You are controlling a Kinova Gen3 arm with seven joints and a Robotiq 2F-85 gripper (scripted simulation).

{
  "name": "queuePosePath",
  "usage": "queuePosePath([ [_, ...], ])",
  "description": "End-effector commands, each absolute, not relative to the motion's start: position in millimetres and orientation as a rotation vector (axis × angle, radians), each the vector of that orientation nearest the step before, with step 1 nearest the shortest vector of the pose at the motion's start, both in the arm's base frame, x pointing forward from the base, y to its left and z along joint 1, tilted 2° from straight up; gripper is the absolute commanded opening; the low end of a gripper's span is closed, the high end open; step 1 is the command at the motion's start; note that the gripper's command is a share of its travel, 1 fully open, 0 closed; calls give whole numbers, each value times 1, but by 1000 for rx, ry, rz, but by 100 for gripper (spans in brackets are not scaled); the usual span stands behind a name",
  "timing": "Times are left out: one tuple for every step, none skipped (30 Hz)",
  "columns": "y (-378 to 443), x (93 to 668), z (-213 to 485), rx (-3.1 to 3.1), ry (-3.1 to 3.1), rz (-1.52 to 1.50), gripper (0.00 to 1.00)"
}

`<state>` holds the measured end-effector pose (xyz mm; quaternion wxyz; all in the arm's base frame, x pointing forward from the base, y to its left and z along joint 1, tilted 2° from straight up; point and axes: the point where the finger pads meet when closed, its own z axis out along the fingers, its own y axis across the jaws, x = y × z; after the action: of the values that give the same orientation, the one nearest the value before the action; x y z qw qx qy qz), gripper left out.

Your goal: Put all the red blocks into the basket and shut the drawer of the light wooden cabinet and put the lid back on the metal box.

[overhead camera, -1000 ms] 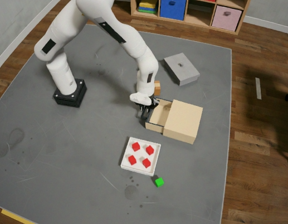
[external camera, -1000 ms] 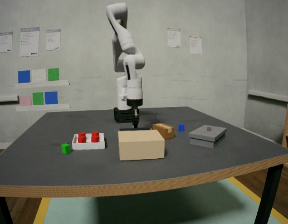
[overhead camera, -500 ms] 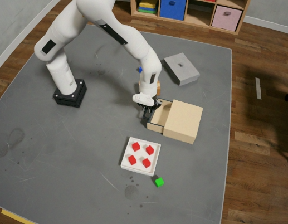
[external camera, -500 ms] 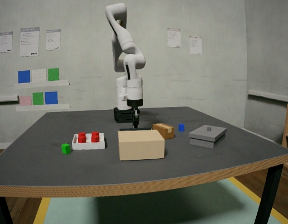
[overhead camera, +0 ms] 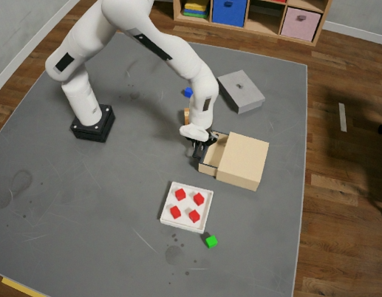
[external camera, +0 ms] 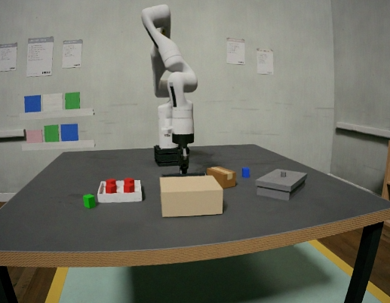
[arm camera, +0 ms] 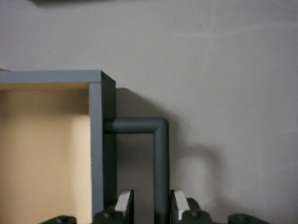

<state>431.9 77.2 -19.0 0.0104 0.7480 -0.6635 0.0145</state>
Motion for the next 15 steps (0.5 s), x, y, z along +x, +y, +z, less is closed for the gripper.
queuePosePath([
  [77,433,-18,2335,-2071,47,30],
  [77,433,-18,2335,-2071,47,30],
  [77,433,-18,2335,-2071,47,30],
  [77,433,-18,2335,-2071,47,30],
  [77,433,-18,2335,-2071,47,30],
  [77,434,-18,2335,-2071,47,30],
  [78,434,-18,2335,-2071,47,30],
  [78,434,-18,2335,-2071,47,30],
  [78,435,-18,2335,-2071,47,30],
  [78,436,-18,2335,-2071,47,30],
  [78,437,-18,2335,-2071,47,30],
  [78,438,-18,2335,-2071,47,30],
  [78,439,-18,2335,-2071,47,30],
  [78,440,-18,2335,-2071,47,30],
  [78,442,-18,2335,-2071,47,30],
])
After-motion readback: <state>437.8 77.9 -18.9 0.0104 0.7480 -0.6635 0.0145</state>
